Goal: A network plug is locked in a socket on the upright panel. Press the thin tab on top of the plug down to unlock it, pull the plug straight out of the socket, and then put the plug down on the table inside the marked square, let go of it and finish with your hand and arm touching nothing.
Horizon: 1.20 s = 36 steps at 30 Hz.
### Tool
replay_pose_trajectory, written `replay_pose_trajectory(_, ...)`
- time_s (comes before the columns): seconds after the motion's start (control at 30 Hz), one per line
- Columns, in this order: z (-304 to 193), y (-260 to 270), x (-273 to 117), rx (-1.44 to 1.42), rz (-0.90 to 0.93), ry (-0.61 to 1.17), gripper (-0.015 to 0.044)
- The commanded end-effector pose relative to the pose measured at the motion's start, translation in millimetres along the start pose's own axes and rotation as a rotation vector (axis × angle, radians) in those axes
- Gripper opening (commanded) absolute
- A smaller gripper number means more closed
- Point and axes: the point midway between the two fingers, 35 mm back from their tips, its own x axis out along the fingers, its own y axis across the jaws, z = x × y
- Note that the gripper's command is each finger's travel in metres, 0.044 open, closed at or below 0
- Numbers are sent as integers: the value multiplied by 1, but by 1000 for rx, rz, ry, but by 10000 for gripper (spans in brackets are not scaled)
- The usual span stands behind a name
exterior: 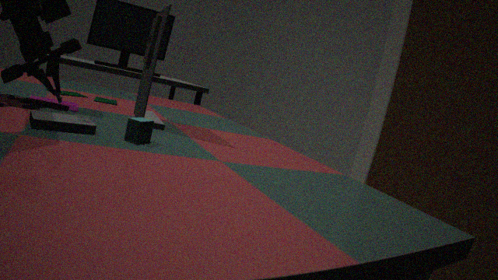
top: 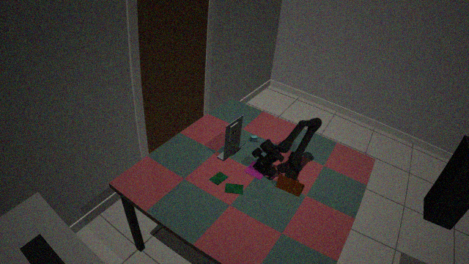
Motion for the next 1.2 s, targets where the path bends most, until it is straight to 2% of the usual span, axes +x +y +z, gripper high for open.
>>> replay_pose_trajectory(0.0,0,-2,1,-10,-4,3,0)
replay_pose_trajectory(0.5,1,0,4,0,0,0,0)
replay_pose_trajectory(0.7,1,0,4,0,0,0,156)
replay_pose_trajectory(1.17,-1,-1,-2,-1,-4,4,156)
